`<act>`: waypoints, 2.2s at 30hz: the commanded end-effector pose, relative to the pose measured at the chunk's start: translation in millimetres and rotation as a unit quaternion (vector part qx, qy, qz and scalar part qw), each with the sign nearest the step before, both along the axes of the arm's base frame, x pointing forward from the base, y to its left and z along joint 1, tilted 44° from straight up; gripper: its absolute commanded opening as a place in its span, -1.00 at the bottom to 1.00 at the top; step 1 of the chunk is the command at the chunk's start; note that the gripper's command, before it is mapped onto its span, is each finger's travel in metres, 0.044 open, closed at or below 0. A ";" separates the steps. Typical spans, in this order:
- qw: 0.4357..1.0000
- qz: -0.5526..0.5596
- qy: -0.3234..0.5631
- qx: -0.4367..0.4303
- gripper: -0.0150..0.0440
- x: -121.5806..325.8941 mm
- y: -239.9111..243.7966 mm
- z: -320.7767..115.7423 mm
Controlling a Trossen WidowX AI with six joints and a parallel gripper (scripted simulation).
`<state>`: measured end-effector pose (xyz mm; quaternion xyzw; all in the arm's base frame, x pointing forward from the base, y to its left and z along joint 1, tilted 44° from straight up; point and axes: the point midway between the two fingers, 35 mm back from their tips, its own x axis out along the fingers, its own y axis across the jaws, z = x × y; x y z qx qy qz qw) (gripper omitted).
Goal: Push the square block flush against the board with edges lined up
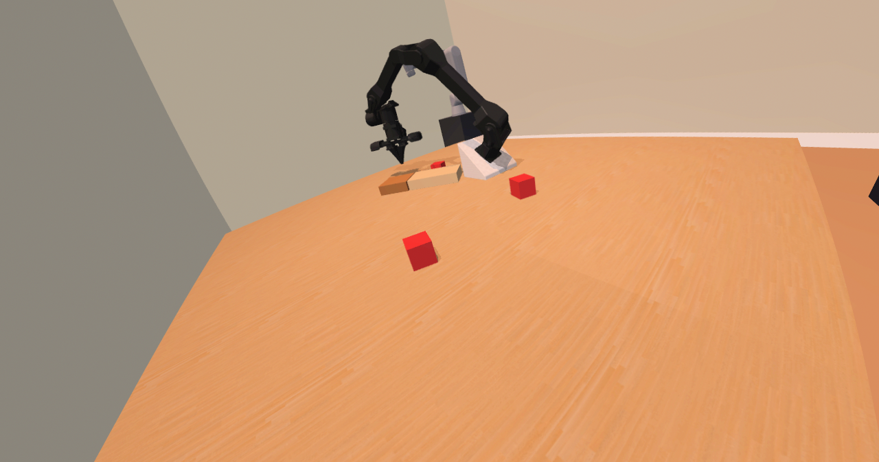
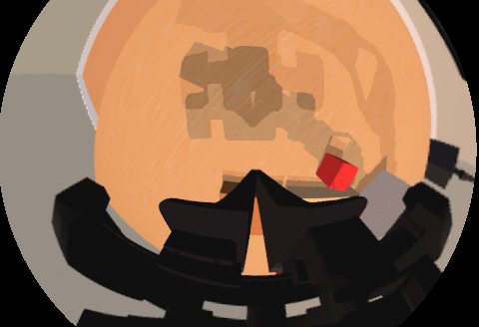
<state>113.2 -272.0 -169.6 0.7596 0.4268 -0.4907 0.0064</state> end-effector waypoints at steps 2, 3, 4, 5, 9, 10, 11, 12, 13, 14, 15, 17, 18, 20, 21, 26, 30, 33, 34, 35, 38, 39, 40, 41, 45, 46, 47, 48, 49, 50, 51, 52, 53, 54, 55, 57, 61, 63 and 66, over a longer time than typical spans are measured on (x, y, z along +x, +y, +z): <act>0.997 0.060 -0.053 -0.013 -0.49 14.8 -3.9 1.5; 0.995 0.073 -0.064 -0.016 -0.49 17.6 -4.6 1.8; 0.993 0.085 -0.075 -0.019 -0.49 20.4 -5.2 2.0; 0.991 0.098 -0.086 -0.022 -0.49 23.2 -5.8 2.2; 0.980 0.150 -0.129 -0.035 -0.49 34.5 -8.0 3.2; 0.976 0.163 -0.139 -0.038 -0.49 37.3 -8.5 3.5; 0.972 0.175 -0.150 -0.040 -0.49 40.1 -8.9 3.8; 0.968 0.188 -0.160 -0.043 -0.49 43.0 -9.3 4.1; 0.964 0.200 -0.171 -0.046 -0.49 45.8 -9.7 4.5; 0.959 0.212 -0.182 -0.048 -0.49 48.6 -9.9 4.9; 0.954 0.225 -0.192 -0.050 -0.49 51.5 -10.2 5.4; 0.943 0.249 -0.213 -0.054 -0.49 57.3 -10.6 6.3; 0.937 0.262 -0.224 -0.057 -0.49 60.2 -10.8 6.8; 0.925 0.286 -0.245 -0.061 -0.49 66.0 -11.0 7.7; 0.918 0.298 -0.255 -0.063 -0.49 69.0 -11.1 8.2; 0.880 0.356 -0.306 -0.073 -0.49 83.6 -10.9 10.8; 0.845 0.400 -0.345 -0.080 -0.49 95.4 -10.2 12.9; 0.816 0.432 -0.374 -0.085 -0.49 104.3 -9.4 14.7; 0.806 0.442 -0.383 -0.087 -0.49 107.2 -9.0 15.2; 0.796 0.452 -0.392 -0.089 -0.49 110.2 -8.7 15.8; 0.764 0.482 -0.419 -0.094 -0.49 119.0 -7.3 17.7; 0.752 0.492 -0.428 -0.095 -0.49 122.0 -6.8 18.3; 0.743 0.499 -0.435 -0.097 -0.49 124.4 -6.4 18.8; 0.737 0.504 -0.439 -0.097 -0.49 125.9 -6.1 19.1; 0.735 0.505 -0.441 -0.098 -0.49 126.3 -6.0 19.2; 0.735 0.505 -0.441 -0.098 -0.49 126.3 -6.0 19.2; 0.735 0.506 -0.441 -0.098 -0.49 127.0 -4.1 16.8; 0.734 0.506 -0.442 -0.098 -0.49 128.9 1.9 9.9; 0.734 0.506 -0.442 -0.098 -0.49 131.7 12.0 -1.5; 0.734 0.506 -0.442 -0.097 -0.49 133.9 22.4 -12.6; 0.735 0.505 -0.442 -0.097 -0.49 135.0 28.6 -19.2; 0.735 0.505 -0.442 -0.097 -0.49 135.3 30.7 -21.3; 0.735 0.505 -0.442 -0.097 -0.49 135.3 30.7 -21.3; 0.735 0.505 -0.442 -0.097 -0.49 135.3 30.7 -21.3; 0.735 0.505 -0.442 -0.097 -0.49 135.3 30.7 -21.3; 0.735 0.505 -0.442 -0.097 -0.49 135.1 30.9 -21.2; 0.735 0.505 -0.442 -0.097 -0.49 133.3 32.7 -19.8; 0.735 0.505 -0.442 -0.097 -0.49 131.7 34.3 -18.5; 0.735 0.505 -0.442 -0.097 -0.49 129.1 36.9 -16.5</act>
